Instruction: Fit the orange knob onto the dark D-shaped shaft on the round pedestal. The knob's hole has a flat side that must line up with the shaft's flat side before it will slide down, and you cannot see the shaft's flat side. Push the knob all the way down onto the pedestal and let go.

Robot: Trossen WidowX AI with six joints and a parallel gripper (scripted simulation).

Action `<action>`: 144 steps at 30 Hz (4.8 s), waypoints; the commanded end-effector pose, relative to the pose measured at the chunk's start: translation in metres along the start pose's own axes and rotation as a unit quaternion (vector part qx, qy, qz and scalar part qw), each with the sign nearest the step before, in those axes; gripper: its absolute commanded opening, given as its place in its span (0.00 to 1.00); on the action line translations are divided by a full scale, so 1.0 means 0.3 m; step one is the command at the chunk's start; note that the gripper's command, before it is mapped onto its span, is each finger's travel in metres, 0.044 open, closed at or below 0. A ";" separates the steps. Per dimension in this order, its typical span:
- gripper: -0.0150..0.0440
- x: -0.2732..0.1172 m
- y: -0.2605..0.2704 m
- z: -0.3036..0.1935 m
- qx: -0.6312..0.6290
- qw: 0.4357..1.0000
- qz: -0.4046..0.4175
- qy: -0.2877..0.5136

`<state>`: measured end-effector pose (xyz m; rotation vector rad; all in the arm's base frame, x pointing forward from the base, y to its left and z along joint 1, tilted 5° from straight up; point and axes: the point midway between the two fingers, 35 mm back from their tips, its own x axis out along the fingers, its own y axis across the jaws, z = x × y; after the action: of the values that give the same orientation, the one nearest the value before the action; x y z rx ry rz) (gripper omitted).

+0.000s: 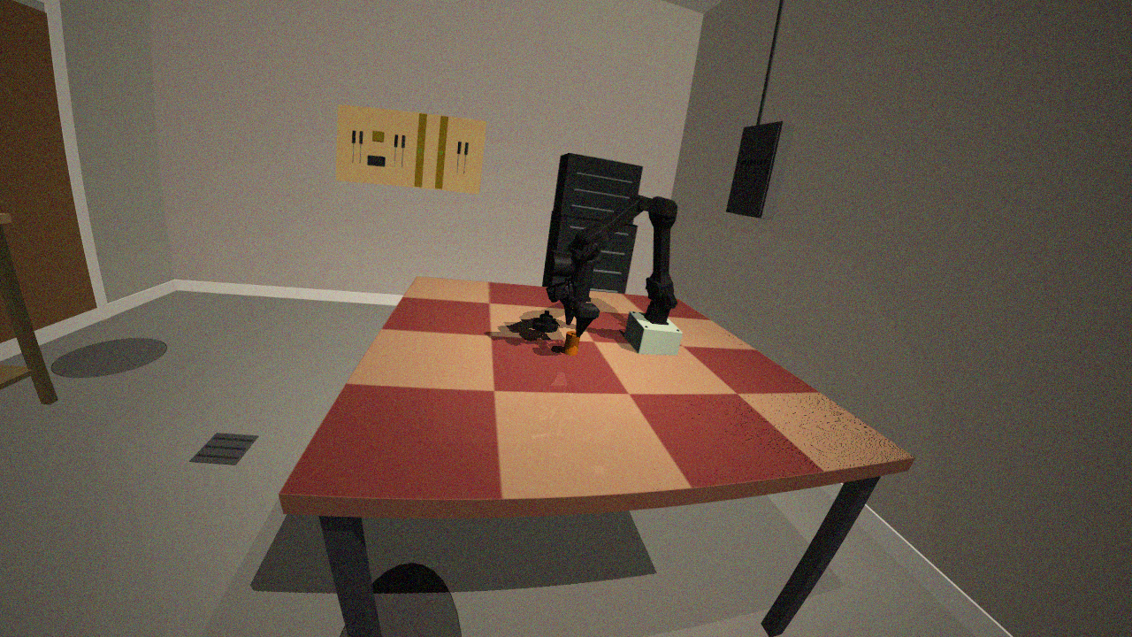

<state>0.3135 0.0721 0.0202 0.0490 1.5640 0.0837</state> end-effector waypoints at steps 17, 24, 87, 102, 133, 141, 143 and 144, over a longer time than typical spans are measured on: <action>1.00 0.112 -0.003 -0.005 0.002 1.000 -0.002 0.004; 1.00 0.150 -0.003 -0.008 0.002 1.000 -0.002 0.004; 0.25 -0.238 -0.104 0.036 0.002 1.000 -0.005 0.002; 0.25 -0.201 -0.237 0.063 0.009 1.000 -0.002 0.006; 0.25 -0.127 -0.547 0.092 0.005 1.000 -0.009 0.003; 0.25 -0.107 -0.632 0.086 0.003 1.000 -0.012 0.003; 0.25 -0.101 -0.653 0.083 0.003 1.000 -0.012 0.002; 0.25 -0.099 -0.661 0.082 0.002 1.000 -0.013 0.002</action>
<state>0.3403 -0.1190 0.0332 0.0431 1.5796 0.0644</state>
